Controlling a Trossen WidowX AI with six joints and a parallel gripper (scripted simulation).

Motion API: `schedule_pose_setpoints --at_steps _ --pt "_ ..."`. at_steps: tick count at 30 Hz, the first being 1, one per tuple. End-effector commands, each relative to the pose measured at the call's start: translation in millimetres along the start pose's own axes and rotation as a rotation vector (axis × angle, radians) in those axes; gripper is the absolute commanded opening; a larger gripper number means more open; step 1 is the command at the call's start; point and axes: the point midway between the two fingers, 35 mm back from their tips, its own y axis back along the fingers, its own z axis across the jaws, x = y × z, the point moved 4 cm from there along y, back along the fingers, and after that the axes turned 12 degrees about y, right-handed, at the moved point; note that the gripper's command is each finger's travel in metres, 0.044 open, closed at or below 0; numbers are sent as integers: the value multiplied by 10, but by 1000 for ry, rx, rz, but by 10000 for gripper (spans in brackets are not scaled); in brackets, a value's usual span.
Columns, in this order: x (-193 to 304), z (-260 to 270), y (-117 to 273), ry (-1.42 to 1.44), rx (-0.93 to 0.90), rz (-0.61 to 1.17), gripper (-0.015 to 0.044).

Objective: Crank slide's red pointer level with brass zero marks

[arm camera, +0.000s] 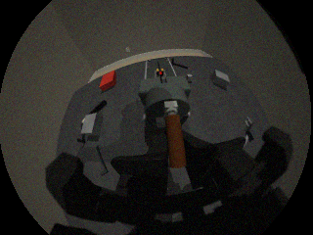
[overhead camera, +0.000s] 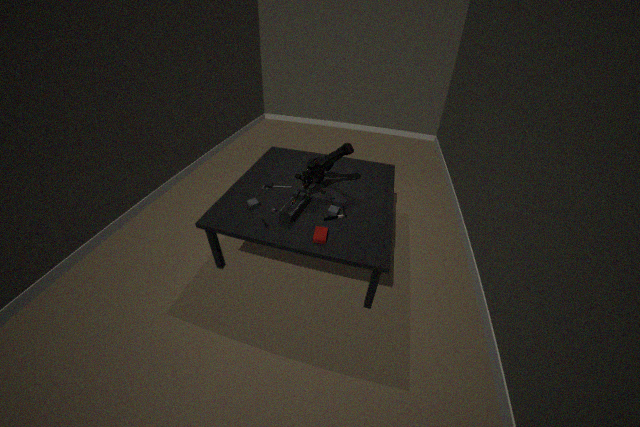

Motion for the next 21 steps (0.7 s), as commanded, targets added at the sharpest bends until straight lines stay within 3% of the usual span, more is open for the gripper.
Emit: schedule_pose_setpoints --at_steps 1,21 --pt "23 -82 1 -13 21 0 0" --pt "106 -196 -59 -13 21 0 0"
